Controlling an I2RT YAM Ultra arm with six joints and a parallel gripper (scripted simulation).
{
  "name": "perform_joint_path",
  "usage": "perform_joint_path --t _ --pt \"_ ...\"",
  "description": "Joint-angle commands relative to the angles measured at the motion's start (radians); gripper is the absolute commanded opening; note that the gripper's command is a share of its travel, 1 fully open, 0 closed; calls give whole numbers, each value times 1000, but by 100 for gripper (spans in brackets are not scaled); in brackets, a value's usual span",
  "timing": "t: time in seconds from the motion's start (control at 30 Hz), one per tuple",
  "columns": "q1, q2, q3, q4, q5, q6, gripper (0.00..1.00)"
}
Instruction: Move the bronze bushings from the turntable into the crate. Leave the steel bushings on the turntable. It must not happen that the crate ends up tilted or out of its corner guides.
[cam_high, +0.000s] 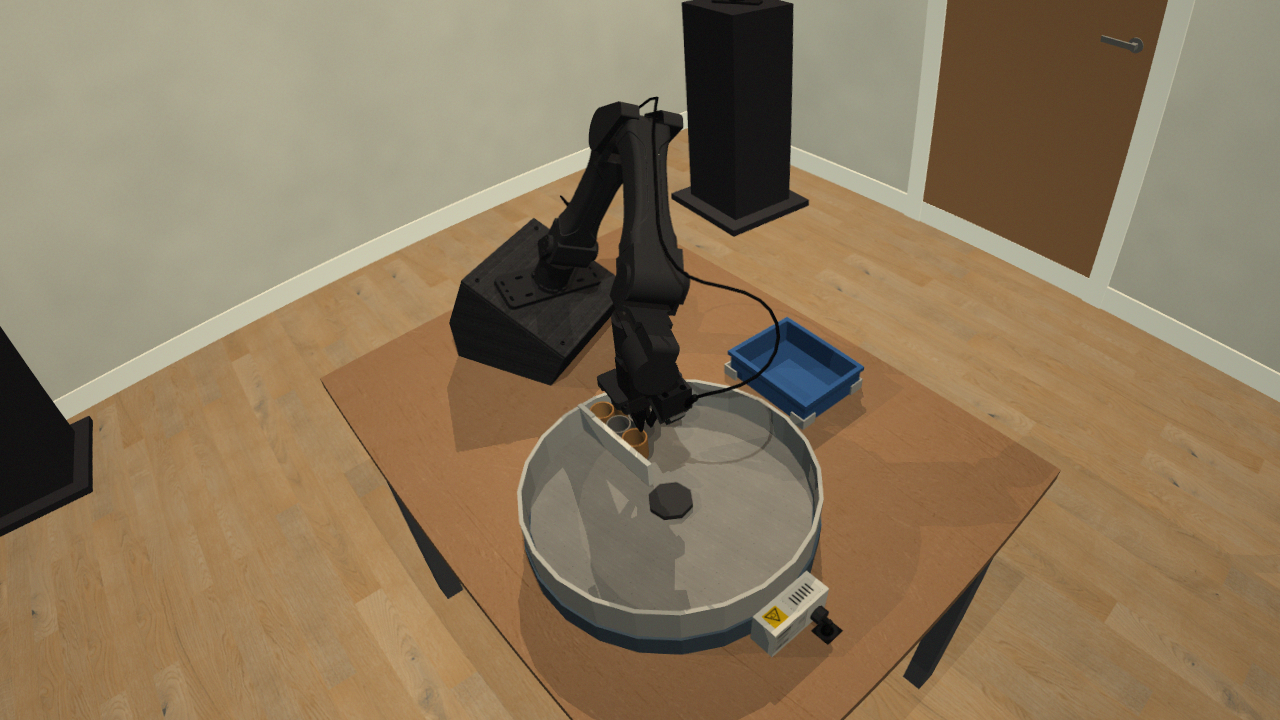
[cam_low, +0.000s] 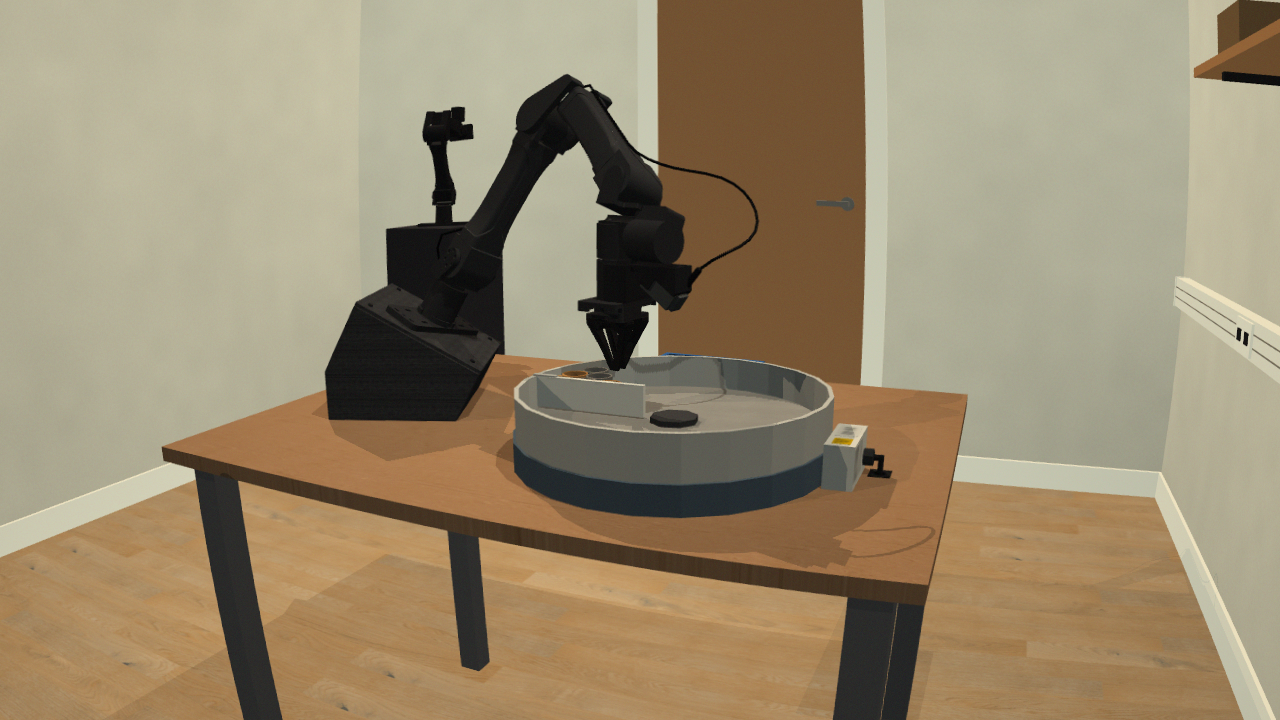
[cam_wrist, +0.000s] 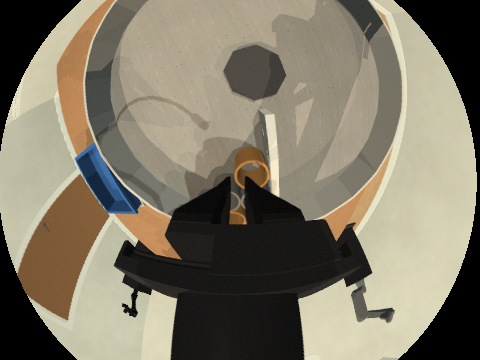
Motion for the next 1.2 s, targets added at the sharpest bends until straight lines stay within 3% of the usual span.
perform_joint_path --t 0.0,0.13,0.2,0.33,0.4,1.17 --pt "-16 -23 30 14 10 8 15" --pt "-16 -28 28 17 10 8 15" --pt "-16 -30 -21 23 10 6 15" --pt "-17 -35 -38 34 8 3 15" --pt "-17 -38 -1 35 8 3 15" --pt "-17 -38 -1 32 7 3 15"
